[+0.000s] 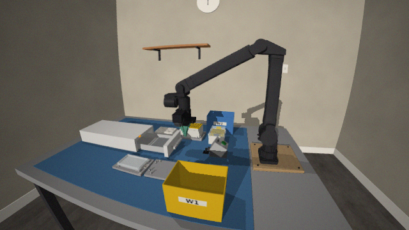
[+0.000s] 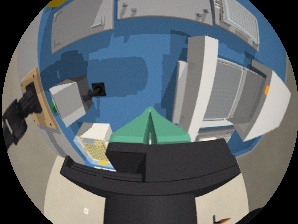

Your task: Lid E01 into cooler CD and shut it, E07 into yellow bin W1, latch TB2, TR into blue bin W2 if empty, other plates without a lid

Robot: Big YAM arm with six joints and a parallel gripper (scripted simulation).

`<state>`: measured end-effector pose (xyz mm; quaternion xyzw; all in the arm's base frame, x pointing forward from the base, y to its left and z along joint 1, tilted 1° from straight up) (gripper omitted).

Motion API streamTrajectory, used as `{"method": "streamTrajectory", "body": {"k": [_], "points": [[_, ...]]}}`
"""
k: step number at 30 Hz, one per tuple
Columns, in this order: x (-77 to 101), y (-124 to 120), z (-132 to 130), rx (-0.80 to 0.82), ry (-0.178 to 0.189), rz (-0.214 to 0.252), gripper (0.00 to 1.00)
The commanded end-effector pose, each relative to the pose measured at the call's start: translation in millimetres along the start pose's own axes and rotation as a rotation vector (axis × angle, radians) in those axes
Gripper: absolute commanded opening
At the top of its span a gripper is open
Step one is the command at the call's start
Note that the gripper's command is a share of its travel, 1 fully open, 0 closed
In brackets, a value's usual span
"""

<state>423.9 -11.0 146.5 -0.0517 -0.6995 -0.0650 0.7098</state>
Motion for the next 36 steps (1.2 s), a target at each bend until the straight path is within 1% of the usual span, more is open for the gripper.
{"method": "streamTrajectory", "body": {"k": [1,2,7,9,11,15,16,18,24,25,29,32,33,35,36], "points": [[-1.2,2,-7,0.018,-0.021,-0.002,0.0],[-5.0,2,-5,0.018,-0.015,-0.001,0.0],[-11.7,2,-5,0.018,-0.014,-0.001,0.0],[-12.6,3,-7,0.018,-0.02,-0.002,0.0],[-17.1,3,-4,0.018,-0.014,-0.001,0.0],[-18.8,3,-6,0.018,-0.017,-0.002,0.0],[-3.2,5,-14,0.019,-0.062,-0.008,0.0],[-23.3,3,-4,0.018,-0.015,-0.001,0.0],[-31.9,4,-4,0.018,-0.014,-0.001,0.0],[-31.0,4,-7,0.018,-0.021,-0.002,0.0],[-38.6,4,-4,0.017,-0.014,-0.001,0.0],[-38.9,4,-5,0.017,-0.017,-0.002,0.0],[-22.6,6,-15,0.017,-0.064,-0.008,0.0],[-43.1,4,-5,0.016,-0.016,-0.002,0.0],[-45.4,4,-4,0.016,-0.014,-0.001,0.0]]}}
Point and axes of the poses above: the point where the finger pads meet when closed, its own x axis back along the fingers, its own z axis across the jaws, y = z × x, the point moved 7 cm from there along x, back along the fingers, and after that the axes turned 10 degrees about -x, right-handed, at the moved point
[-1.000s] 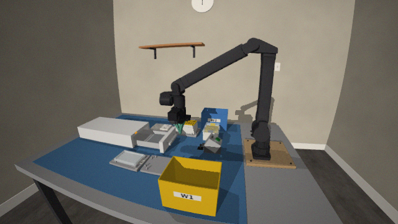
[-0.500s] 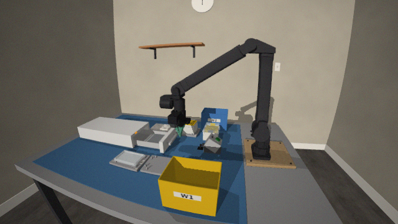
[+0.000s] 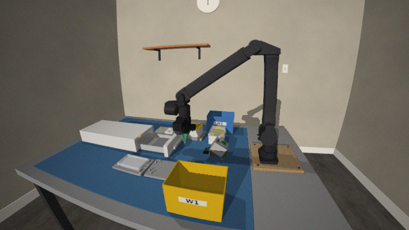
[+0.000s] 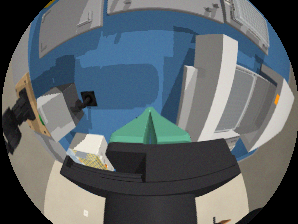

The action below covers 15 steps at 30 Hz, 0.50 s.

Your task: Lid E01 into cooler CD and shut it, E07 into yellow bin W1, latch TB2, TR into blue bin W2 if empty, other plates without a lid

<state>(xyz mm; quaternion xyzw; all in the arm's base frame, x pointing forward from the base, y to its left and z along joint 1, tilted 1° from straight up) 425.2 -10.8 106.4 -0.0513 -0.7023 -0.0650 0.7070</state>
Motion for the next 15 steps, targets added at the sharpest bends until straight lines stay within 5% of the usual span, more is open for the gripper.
{"method": "streamTrajectory", "body": {"k": [1,15], "points": [[-6.7,4,-2,0.015,-0.006,0.0,0.0],[1.7,3,-11,0.004,-0.038,-0.006,0.0]]}}
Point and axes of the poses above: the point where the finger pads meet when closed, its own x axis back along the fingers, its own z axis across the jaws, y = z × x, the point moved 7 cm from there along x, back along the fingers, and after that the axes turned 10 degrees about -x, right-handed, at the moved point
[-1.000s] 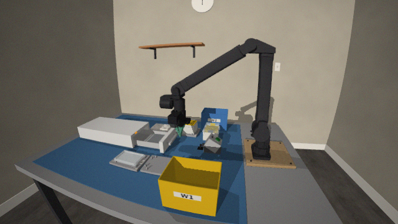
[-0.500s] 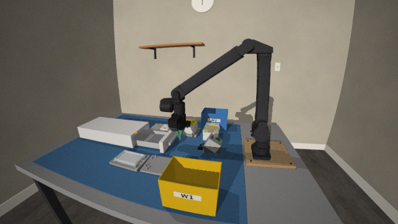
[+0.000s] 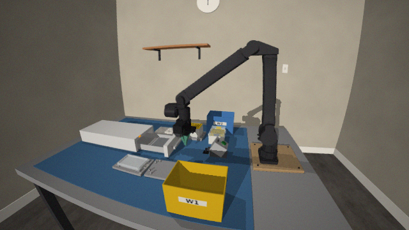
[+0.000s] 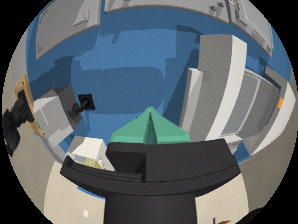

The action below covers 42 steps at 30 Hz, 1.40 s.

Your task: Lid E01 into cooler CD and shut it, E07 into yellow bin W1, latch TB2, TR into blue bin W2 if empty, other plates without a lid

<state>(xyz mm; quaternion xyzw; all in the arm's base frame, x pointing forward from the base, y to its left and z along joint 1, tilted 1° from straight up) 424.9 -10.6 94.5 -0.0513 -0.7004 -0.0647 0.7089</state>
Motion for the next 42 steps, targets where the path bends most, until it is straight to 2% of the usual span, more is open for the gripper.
{"method": "streamTrajectory", "body": {"k": [1,34,35,42], "points": [[13.6,3,-11,0.003,-0.043,-0.007,0.0],[13.6,3,-11,0.003,-0.043,-0.007,0.0],[15.8,7,-20,0.014,-0.061,-0.008,0.0],[14.1,8,-29,0.01,-0.038,-0.005,0.0]]}}
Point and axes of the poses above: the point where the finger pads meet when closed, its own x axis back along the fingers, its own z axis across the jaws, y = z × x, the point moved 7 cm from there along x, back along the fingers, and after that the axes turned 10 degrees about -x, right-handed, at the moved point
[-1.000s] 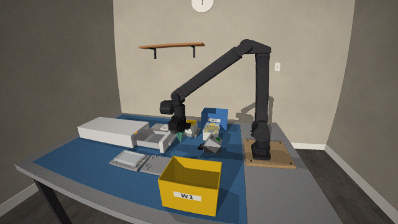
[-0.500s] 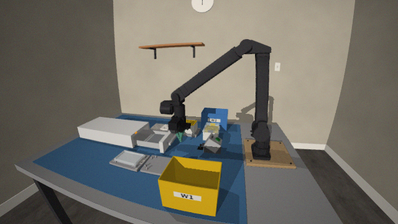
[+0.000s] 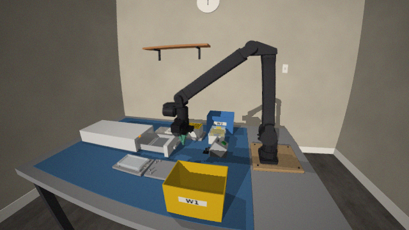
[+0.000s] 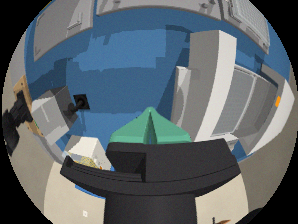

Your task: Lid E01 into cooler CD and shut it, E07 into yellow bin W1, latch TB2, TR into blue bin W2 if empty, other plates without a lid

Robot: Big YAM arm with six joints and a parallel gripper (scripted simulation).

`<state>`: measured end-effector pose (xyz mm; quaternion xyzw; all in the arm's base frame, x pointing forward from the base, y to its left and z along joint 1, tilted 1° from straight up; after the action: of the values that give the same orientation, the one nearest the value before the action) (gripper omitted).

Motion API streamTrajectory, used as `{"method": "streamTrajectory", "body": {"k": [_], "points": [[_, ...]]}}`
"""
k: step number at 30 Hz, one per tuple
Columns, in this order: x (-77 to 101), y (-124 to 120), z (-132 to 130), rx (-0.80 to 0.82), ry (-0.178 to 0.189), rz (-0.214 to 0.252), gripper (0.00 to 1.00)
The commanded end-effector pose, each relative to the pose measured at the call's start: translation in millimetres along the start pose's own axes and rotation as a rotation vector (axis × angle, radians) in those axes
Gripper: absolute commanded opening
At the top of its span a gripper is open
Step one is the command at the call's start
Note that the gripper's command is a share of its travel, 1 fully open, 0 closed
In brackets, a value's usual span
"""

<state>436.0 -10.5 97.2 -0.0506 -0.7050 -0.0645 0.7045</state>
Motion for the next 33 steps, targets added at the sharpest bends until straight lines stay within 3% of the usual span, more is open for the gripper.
{"method": "streamTrajectory", "body": {"k": [1,7,8,9,10,19,25,33], "points": [[11.1,7,-19,0.009,-0.026,-0.003,0.0],[11.1,8,-24,0.007,-0.026,-0.003,0.0],[0.4,5,-13,0.004,0.008,0.002,0.0],[10.2,8,-26,0.005,-0.023,-0.003,0.0],[11.2,8,-29,0.005,-0.026,-0.003,0.0],[11.2,11,-40,0.002,-0.026,-0.003,0.0],[11.4,13,-49,0.002,-0.049,-0.007,0.0],[11.3,15,-58,0.0,-0.04,-0.006,0.0]]}}
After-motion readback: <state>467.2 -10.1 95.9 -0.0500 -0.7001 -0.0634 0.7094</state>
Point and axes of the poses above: the point where the finger pads meet when closed, its own x axis back along the fingers, its own z axis across the jaws, y = z × x, the point moved 7 cm from there along x, back along the fingers, and after that the axes turned 10 degrees about -x, right-handed, at the moved point
